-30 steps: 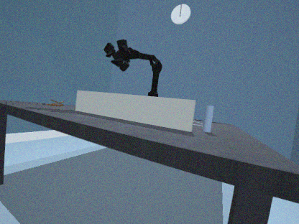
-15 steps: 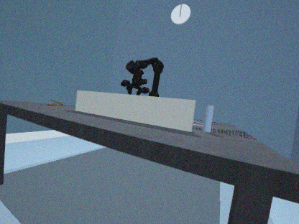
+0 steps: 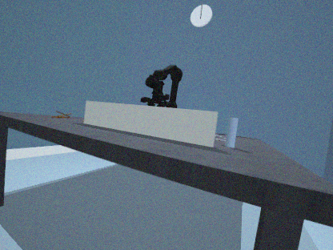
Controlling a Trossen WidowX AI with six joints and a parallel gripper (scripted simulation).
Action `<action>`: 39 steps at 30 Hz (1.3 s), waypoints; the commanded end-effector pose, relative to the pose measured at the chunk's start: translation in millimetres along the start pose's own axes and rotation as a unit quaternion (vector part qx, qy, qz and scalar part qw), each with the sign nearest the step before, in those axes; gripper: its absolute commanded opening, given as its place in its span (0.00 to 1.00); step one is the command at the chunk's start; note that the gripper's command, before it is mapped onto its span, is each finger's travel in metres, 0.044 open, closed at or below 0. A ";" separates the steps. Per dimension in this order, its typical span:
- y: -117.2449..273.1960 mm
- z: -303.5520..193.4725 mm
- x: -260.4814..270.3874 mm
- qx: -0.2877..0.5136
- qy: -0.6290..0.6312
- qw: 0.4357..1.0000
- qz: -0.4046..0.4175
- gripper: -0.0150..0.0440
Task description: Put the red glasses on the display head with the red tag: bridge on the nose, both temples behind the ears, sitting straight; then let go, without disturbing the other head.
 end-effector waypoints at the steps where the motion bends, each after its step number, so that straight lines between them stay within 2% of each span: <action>1: -0.4 0.0 0.4 0.004 -0.001 1.000 0.000 0.46; 10: -4.4 0.2 -0.3 0.004 -0.001 1.000 0.000 0.46; 39: -51.9 1.0 -5.3 0.004 -0.001 1.000 0.000 0.46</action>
Point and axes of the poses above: the point midway between the two fingers, 35 mm back from their tips, its own y axis back along the fingers, its own x axis across the jaws, z = x × y, the point moved 8 cm from there along y, back along the fingers, and after that the axes turned 4 degrees about -y, right-handed, at the moved point
